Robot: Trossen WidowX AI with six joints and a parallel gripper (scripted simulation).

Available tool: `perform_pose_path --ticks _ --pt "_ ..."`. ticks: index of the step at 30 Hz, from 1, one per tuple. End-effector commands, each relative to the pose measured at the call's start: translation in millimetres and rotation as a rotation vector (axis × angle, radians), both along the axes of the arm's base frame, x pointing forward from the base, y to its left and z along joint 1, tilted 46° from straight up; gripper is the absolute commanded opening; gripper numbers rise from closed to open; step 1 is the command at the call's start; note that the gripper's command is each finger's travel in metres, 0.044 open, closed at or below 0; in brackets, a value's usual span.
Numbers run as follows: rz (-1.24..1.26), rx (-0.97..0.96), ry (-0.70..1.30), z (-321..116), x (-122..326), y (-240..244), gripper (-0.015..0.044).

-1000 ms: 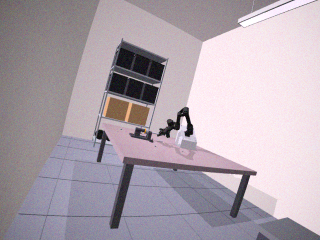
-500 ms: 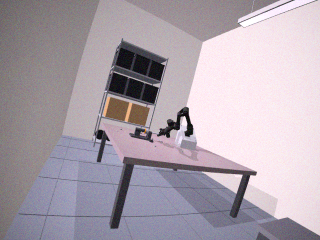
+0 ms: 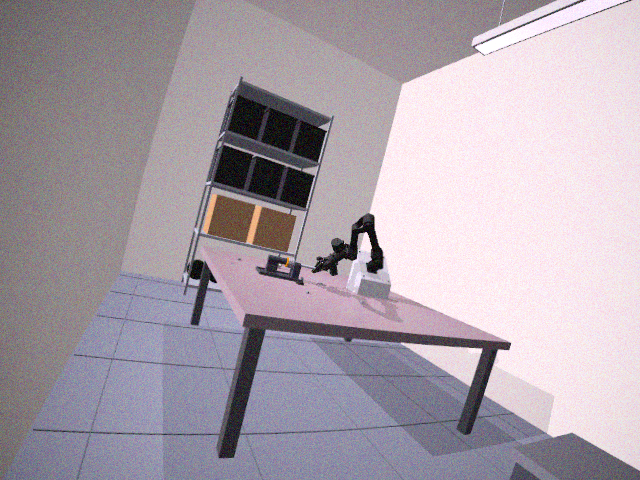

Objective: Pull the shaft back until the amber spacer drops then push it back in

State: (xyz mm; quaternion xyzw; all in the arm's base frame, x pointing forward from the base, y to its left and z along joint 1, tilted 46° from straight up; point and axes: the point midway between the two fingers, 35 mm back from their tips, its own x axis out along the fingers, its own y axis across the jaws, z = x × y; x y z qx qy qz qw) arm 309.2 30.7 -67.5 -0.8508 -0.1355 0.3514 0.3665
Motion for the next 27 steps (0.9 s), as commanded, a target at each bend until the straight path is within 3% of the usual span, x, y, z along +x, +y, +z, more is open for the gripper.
perform_pose_path --ticks 1,27 --pt "0.003 -0.001 0.002 -0.4 -2.3 0.6 0.0000" --pt "0.003 -0.001 0.002 -0.4 -5.1 0.7 0.0000"
